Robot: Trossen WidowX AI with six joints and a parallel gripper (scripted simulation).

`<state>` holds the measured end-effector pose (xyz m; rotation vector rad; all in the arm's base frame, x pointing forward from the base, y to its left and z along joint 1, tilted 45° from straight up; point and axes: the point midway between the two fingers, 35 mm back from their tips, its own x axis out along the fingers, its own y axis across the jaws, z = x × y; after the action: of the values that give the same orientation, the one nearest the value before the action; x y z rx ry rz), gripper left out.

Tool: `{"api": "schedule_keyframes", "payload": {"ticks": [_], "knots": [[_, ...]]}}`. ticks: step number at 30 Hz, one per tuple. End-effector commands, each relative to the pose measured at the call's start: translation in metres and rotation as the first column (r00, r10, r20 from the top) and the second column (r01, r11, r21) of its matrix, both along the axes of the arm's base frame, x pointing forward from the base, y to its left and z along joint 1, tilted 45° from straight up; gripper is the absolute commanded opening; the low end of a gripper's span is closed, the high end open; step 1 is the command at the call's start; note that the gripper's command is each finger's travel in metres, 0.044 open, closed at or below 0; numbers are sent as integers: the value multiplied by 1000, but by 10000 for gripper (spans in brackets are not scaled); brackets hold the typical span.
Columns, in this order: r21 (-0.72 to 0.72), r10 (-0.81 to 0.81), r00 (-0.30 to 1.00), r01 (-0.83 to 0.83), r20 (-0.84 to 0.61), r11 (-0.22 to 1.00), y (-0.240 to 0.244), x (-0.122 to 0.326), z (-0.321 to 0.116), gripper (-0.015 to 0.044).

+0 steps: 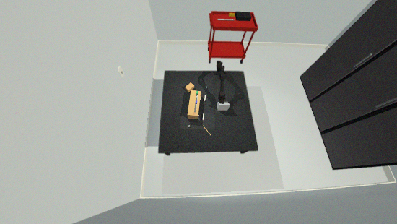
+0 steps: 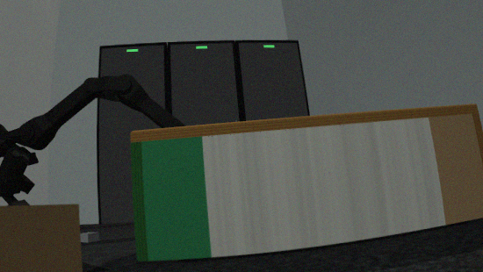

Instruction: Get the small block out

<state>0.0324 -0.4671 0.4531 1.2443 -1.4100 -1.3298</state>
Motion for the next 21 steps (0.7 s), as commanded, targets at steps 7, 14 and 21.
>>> {"api": "schedule_keyframes", "payload": {"ticks": [7, 14, 21], "knots": [[74, 308, 946, -302, -98, 950, 35, 131, -20, 400], [144, 521, 835, -502, -175, 853, 80, 223, -41, 400], [226, 676, 705, -638, -215, 737, 132, 293, -66, 400]]}}
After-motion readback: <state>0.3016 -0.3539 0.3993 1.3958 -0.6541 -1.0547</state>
